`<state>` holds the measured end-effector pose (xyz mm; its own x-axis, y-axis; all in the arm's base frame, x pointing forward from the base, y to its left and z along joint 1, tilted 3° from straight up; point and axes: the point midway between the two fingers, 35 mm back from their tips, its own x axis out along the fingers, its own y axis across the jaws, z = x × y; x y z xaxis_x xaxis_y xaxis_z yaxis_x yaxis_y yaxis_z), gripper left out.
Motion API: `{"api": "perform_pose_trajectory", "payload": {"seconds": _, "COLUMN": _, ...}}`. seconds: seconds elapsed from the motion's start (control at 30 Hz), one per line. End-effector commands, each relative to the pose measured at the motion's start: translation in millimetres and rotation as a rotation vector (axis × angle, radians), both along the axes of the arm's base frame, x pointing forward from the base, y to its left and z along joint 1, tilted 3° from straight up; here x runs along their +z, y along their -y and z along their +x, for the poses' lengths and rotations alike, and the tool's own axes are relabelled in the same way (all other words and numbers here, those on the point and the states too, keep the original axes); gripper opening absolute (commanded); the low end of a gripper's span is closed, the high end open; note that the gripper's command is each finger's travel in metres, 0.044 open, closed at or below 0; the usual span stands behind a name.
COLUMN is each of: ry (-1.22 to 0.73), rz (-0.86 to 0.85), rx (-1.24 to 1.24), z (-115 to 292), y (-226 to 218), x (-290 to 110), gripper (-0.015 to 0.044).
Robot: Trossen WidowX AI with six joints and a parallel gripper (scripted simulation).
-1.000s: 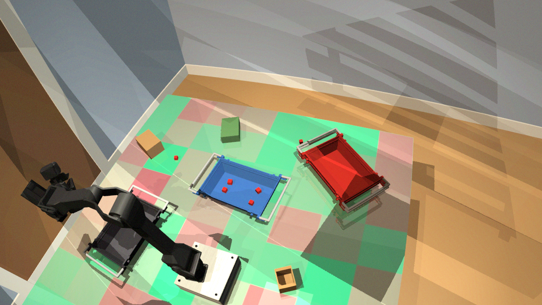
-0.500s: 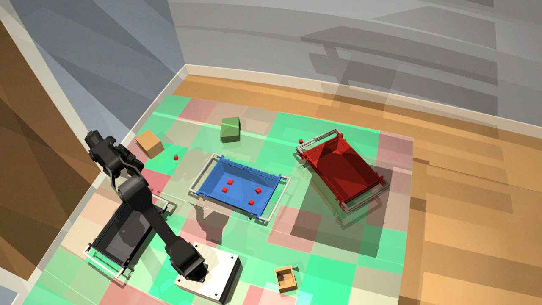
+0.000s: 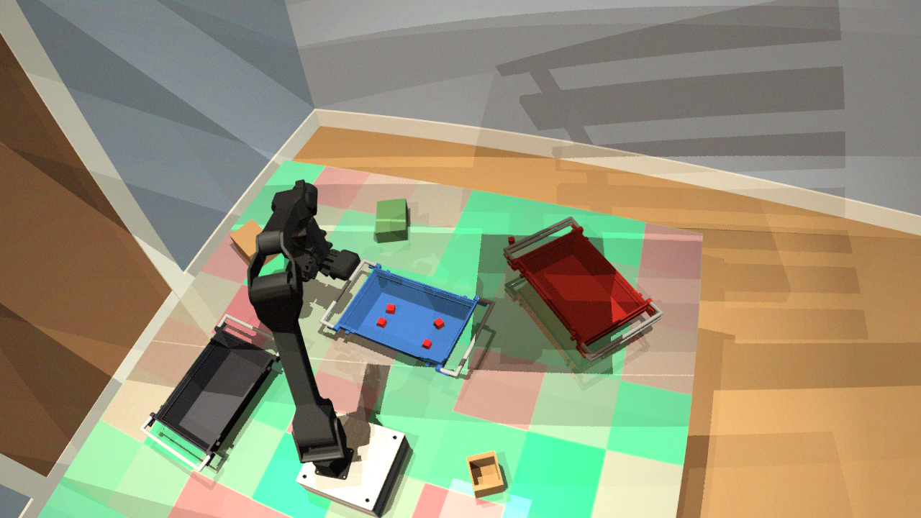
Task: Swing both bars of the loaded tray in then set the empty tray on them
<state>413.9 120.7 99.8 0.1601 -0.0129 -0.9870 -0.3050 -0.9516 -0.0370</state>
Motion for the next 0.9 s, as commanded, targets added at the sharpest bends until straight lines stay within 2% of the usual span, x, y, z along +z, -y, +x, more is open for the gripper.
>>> {"api": "perform_pose_trajectory", "payload": {"seconds": 0.0, "ry": -0.082, "rz": 0.044, "rx": 0.038, "z": -3, "y": 23, "x": -5, "gripper": 0.0087}}
{"api": "perform_pose_trajectory", "payload": {"seconds": 0.27, "ry": -0.082, "rz": 0.044, "rx": 0.038, "z": -3, "y": 23, "x": -7, "gripper": 0.0087}}
{"api": "perform_pose_trajectory", "payload": {"seconds": 0.7, "ry": -0.082, "rz": 0.044, "rx": 0.038, "z": 1, "y": 21, "x": -62, "gripper": 0.0087}}
{"api": "perform_pose_trajectory", "payload": {"seconds": 0.87, "ry": -0.082, "rz": 0.044, "rx": 0.038, "z": 1, "y": 21, "x": -65, "gripper": 0.0087}}
